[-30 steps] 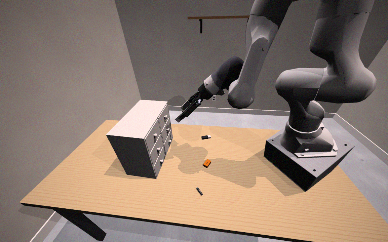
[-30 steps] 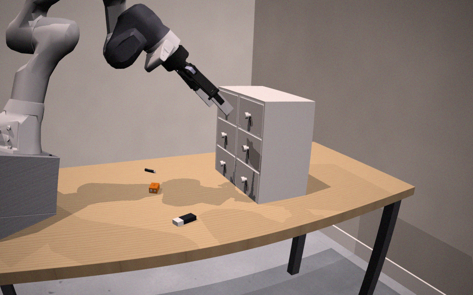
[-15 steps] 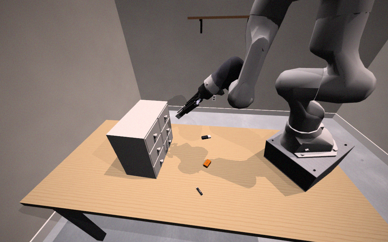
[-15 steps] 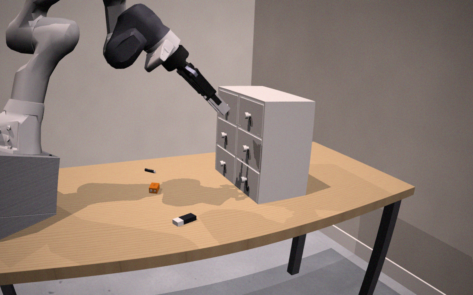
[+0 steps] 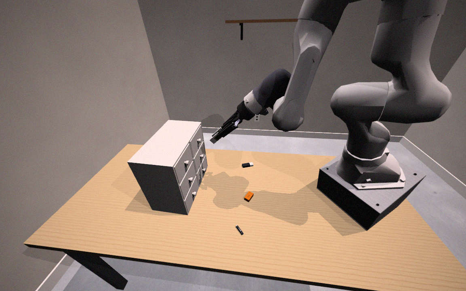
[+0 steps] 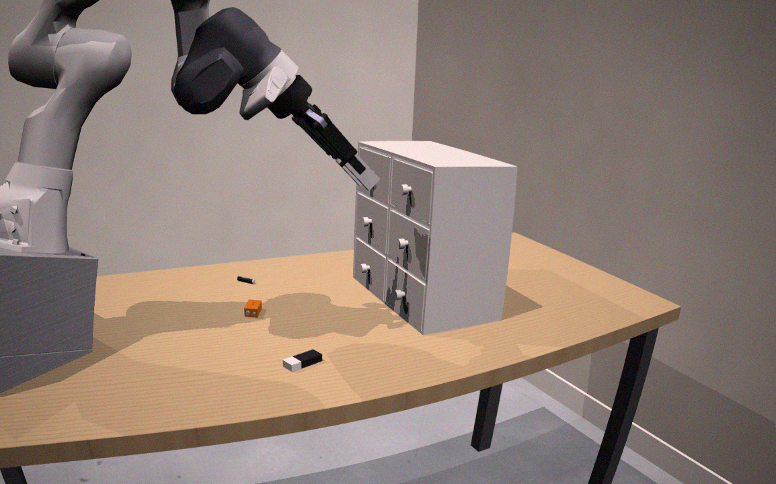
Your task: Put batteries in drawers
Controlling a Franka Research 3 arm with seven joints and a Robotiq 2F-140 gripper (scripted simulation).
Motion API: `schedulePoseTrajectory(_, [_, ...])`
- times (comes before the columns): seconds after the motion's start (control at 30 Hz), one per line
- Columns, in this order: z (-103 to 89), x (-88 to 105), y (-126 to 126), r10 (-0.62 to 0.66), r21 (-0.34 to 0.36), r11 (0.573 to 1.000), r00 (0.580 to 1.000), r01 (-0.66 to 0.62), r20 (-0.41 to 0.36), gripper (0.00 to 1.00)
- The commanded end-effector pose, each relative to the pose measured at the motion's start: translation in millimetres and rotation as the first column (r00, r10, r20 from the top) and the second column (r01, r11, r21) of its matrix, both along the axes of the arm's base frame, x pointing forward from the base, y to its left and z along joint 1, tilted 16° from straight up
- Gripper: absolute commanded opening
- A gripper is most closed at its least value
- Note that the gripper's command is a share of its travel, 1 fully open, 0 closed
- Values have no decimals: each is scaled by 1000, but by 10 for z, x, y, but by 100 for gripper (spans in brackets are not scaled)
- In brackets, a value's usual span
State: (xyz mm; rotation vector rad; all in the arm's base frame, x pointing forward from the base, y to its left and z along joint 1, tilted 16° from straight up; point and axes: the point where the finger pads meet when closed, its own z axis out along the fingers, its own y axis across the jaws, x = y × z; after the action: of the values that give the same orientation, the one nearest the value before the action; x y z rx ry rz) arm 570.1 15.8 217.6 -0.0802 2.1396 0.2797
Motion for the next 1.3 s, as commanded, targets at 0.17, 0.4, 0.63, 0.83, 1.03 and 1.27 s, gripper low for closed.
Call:
schedulePoseTrajectory(0.17, [-28,135,7,-3,-5,1000,1000,3,4,20])
schedulePoseTrajectory(0.4, [-57,231,28,-3,-5,1000,1000,3,4,20])
schedulePoseTrajectory(0.63, [-86,325,49,-3,-5,1000,1000,3,4,20])
schedulePoseTrajectory(0.83, [-91,341,52,-3,-5,1000,1000,3,4,20])
schedulePoseTrajectory(1.03, [-91,341,52,-3,-5,1000,1000,3,4,20])
schedulePoseTrajectory(1.27, [-91,341,52,-3,-5,1000,1000,3,4,20])
